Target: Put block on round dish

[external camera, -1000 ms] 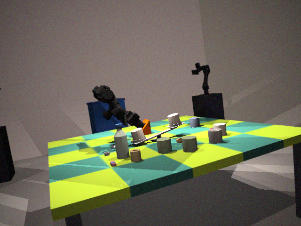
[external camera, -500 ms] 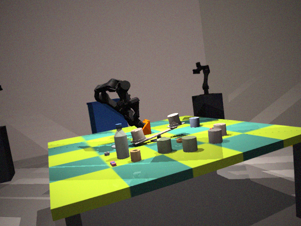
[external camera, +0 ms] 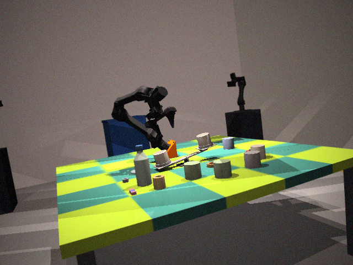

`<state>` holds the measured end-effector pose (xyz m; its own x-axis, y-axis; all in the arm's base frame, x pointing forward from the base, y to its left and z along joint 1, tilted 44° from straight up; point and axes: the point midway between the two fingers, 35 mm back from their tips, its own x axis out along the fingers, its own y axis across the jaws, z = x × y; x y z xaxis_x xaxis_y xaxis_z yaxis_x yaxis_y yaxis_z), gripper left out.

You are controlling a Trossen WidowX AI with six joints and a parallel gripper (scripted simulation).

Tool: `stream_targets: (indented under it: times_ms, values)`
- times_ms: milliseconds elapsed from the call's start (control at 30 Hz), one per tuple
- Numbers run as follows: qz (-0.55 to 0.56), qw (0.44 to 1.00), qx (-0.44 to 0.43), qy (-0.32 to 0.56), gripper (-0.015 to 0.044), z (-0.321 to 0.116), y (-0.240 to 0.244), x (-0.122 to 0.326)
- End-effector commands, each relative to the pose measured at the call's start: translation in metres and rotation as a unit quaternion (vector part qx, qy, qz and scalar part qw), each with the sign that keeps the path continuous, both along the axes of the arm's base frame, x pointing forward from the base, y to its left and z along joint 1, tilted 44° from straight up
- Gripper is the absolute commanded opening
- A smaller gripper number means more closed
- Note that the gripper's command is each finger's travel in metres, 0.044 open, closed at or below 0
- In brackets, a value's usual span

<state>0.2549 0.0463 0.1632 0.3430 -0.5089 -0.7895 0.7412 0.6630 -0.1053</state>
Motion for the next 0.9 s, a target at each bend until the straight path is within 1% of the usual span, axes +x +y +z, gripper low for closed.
stream_targets:
  times_ms: [0,200,433,633,867]
  values:
    - [0.054,0.998,-0.036,0.024,0.044,-0.006,0.012,-0.009]
    - [0.137,0.985,-0.088,0.05,0.044,-0.01,0.032,-0.021]
    - [0.232,0.958,-0.152,0.074,0.044,-0.014,0.052,-0.038]
    - [0.31,0.924,-0.208,0.089,0.044,-0.016,0.069,-0.052]
    - [0.396,0.871,-0.274,0.098,0.044,-0.018,0.086,-0.07]
